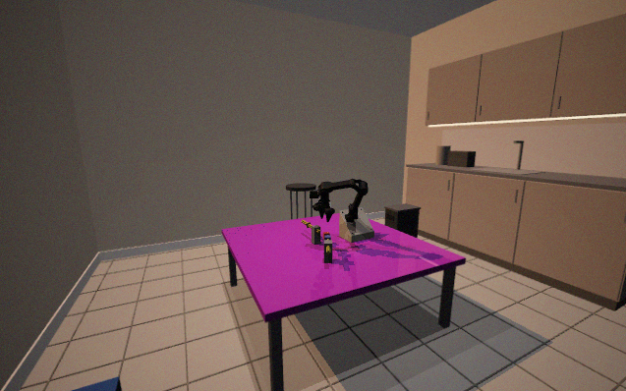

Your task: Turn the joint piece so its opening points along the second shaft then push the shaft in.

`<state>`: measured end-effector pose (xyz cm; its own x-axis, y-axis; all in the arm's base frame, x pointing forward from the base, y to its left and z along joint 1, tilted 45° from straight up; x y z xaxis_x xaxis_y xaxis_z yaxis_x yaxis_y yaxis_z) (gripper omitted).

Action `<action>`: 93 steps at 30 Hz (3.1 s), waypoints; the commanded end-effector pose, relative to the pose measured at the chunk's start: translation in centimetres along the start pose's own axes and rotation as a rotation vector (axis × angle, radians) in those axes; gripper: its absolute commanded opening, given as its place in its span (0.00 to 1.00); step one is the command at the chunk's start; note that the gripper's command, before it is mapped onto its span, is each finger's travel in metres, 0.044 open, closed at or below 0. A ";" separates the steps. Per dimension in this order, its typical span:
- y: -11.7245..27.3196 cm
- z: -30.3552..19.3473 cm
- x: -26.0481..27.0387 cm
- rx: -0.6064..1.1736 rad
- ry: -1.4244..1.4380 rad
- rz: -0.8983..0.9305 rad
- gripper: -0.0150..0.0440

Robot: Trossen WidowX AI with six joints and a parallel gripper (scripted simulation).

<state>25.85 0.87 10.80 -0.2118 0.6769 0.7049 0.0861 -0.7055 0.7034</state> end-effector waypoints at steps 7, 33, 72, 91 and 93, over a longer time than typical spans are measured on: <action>-0.3 0.0 -0.2 -0.005 -0.251 0.005 1.00; -1.2 -0.1 -0.3 -0.002 -1.022 0.033 1.00; -6.2 0.1 -0.6 0.025 -1.805 0.055 1.00; -10.0 1.8 3.4 0.028 -1.806 0.063 1.00; -10.0 2.0 4.0 0.029 -1.806 0.064 1.00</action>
<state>25.77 10.38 5.77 0.9961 0.0375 -0.0793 0.0809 -0.7426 0.6649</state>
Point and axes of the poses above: the point midway between the two fingers, 35 mm back from their tips, its own y axis back along the fingers, its own x axis across the jaws, z = x × y, the point moved 2 cm from there along y, back along the fingers, and after that the axes turned 12 degrees about y, right-handed, at the moved point
